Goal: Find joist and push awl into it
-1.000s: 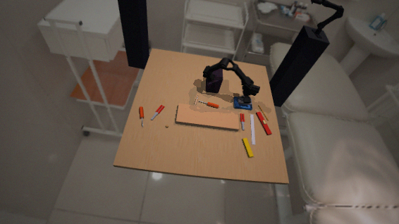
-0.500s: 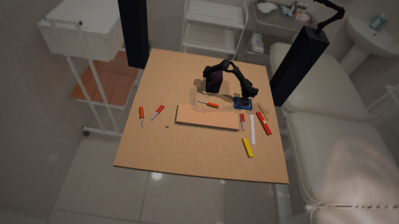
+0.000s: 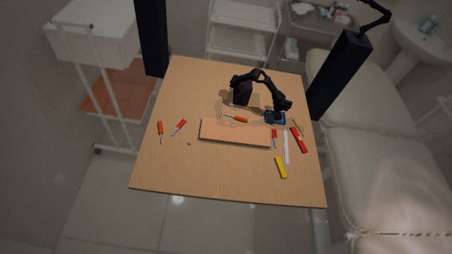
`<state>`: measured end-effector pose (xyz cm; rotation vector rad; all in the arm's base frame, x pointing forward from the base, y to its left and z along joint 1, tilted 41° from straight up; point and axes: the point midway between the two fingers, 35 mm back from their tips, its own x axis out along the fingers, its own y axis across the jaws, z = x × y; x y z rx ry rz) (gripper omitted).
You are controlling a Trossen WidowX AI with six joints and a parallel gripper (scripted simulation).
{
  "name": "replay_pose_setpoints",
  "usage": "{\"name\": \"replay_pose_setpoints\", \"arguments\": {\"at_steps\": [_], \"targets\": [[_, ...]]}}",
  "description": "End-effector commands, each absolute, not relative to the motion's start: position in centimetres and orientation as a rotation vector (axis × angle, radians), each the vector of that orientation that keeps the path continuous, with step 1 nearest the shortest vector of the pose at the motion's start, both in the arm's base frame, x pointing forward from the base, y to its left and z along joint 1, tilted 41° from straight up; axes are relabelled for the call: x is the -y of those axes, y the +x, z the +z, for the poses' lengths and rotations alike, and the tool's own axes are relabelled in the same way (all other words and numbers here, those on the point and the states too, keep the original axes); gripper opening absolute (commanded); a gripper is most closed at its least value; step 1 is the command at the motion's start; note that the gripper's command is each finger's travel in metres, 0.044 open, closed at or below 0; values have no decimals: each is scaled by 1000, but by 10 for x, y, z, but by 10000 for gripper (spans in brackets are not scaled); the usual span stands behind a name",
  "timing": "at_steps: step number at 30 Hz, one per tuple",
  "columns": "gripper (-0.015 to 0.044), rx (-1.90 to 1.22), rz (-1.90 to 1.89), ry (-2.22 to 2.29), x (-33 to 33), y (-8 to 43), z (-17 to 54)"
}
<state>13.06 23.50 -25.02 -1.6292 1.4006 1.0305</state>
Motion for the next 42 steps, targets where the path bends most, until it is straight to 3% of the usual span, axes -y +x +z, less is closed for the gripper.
{"name": "replay_pose_setpoints", "arguments": {"at_steps": [1, 8, 16, 21, 32, 42], "targets": [[262, -1401, 1031, -1628, -235, 131, -250], [440, -1400, 1033, -1627, -262, 128, -222], [440, -1401, 1035, -1626, -297, 119, -175], [440, -1421, 856, -1479, -271, 172, -151], [440, -1476, 318, -1072, -157, 274, -57], [440, -1469, -200, -722, -14, 290, 17]]}}
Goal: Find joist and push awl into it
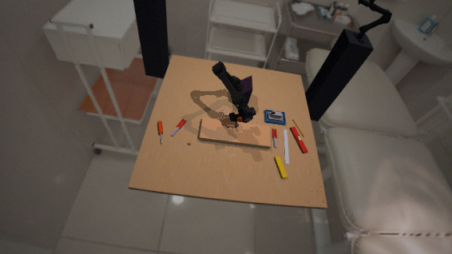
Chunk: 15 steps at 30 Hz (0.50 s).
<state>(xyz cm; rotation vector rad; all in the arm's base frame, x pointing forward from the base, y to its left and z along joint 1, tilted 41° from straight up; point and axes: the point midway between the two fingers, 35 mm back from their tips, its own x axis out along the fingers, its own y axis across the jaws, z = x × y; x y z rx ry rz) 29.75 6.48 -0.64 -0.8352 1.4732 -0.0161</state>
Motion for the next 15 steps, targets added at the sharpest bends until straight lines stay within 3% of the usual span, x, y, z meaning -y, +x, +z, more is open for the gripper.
{"name": "replay_pose_setpoints", "arguments": {"at_steps": [1, 7, 15], "targets": [[440, -1464, -255, -687, 1, 287, 24], [440, -1424, -579, -491, 79, 253, 58], [440, -1419, -611, -472, 85, 248, 61]]}}
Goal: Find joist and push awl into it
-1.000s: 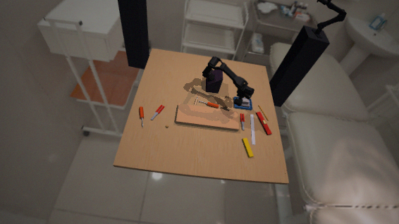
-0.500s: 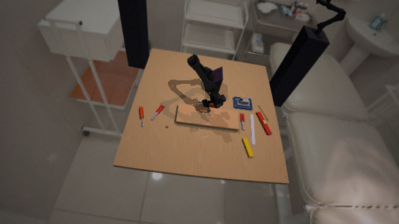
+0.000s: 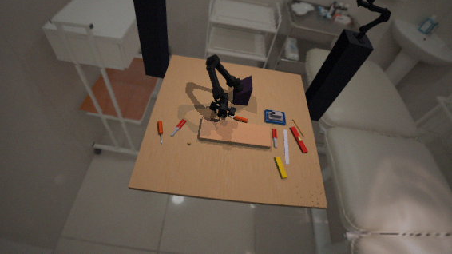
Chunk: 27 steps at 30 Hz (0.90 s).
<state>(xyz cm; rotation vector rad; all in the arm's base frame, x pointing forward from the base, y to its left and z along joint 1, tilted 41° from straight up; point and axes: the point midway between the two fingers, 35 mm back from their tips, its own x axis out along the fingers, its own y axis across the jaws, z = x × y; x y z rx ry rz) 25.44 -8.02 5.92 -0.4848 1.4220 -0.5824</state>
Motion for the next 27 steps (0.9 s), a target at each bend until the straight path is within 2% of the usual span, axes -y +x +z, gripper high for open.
{"name": "replay_pose_setpoints", "arguments": {"at_steps": [1, 27], "targets": [[440, -1419, -611, -472, 85, 248, 61], [440, -1419, -610, -472, 93, 258, 42]]}}
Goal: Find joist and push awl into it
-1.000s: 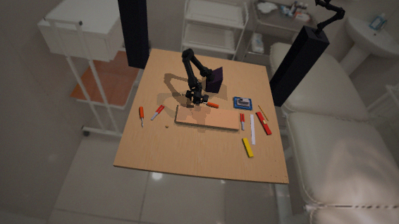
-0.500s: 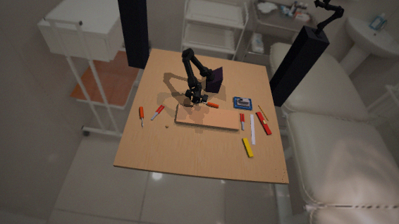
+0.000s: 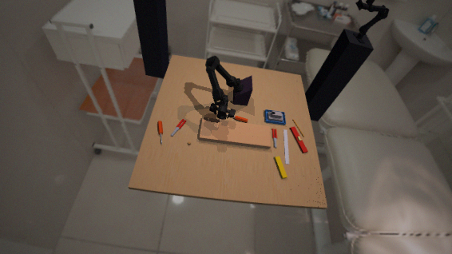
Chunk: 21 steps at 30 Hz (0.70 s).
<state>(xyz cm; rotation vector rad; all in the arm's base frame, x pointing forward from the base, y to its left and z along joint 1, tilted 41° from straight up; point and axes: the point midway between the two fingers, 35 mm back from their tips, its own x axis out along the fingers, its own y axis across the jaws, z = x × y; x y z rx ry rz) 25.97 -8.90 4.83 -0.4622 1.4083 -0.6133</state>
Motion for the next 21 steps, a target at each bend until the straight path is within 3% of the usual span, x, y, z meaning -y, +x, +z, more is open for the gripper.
{"name": "replay_pose_setpoints", "arguments": {"at_steps": [1, 21], "targets": [[440, -1419, -609, -472, 94, 258, 41], [440, -1418, -613, -473, 113, 260, 20]]}}
